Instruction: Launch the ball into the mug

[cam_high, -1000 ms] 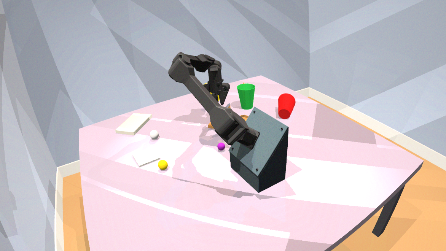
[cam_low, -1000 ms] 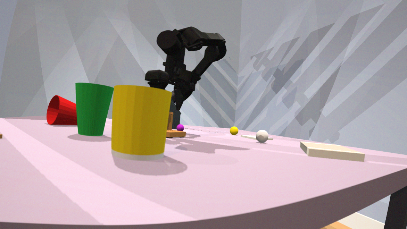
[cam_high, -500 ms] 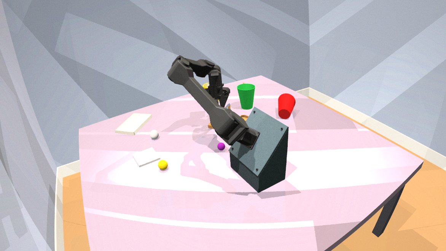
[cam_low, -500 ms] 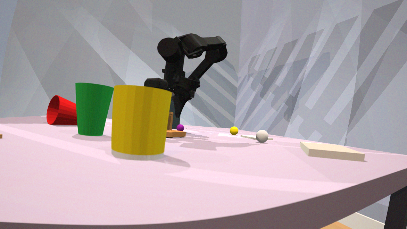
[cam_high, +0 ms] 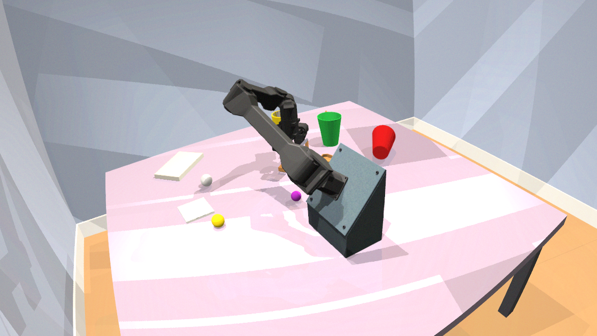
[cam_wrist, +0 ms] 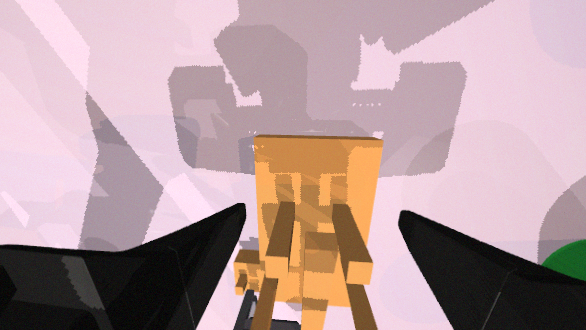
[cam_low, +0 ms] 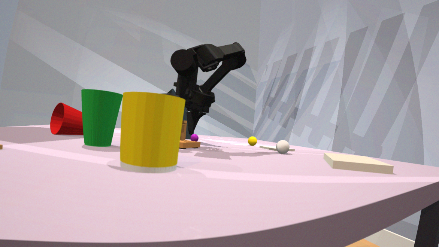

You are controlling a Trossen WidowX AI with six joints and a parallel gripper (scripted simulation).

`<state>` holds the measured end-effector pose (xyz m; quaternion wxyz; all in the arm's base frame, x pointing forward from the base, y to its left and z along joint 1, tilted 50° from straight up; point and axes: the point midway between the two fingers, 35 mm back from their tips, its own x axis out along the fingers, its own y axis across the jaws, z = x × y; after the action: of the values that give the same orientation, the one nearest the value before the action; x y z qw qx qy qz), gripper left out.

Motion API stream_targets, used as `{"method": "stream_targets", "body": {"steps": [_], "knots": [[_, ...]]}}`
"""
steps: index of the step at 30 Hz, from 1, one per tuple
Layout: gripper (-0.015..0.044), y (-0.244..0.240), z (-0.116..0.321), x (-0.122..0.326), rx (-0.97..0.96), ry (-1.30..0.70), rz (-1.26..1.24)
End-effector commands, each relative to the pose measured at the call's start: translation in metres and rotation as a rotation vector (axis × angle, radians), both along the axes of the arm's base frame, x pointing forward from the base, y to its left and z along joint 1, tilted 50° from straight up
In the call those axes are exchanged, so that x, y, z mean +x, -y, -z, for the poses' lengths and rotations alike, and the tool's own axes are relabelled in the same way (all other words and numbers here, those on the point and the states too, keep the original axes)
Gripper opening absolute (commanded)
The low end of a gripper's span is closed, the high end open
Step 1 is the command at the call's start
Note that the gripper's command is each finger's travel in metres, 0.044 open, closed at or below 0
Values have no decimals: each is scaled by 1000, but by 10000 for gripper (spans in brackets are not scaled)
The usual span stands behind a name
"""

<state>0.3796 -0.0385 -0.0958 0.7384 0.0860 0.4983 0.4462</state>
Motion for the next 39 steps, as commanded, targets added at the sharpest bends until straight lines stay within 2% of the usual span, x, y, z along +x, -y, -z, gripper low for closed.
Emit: {"method": "stream_targets", "body": {"steps": [1, 4, 14, 21, 26, 31, 39], "knots": [[440, -6, 3, -2, 10, -11, 0], [440, -6, 3, -2, 10, -11, 0], [177, -3, 2, -1, 2, -3, -2], [131, -3, 2, -1, 2, -3, -2], [0, 34, -29, -6, 2, -7, 1], [0, 36, -31, -6, 5, -25, 16], [0, 35, -30, -6, 33, -221, 188]]}}
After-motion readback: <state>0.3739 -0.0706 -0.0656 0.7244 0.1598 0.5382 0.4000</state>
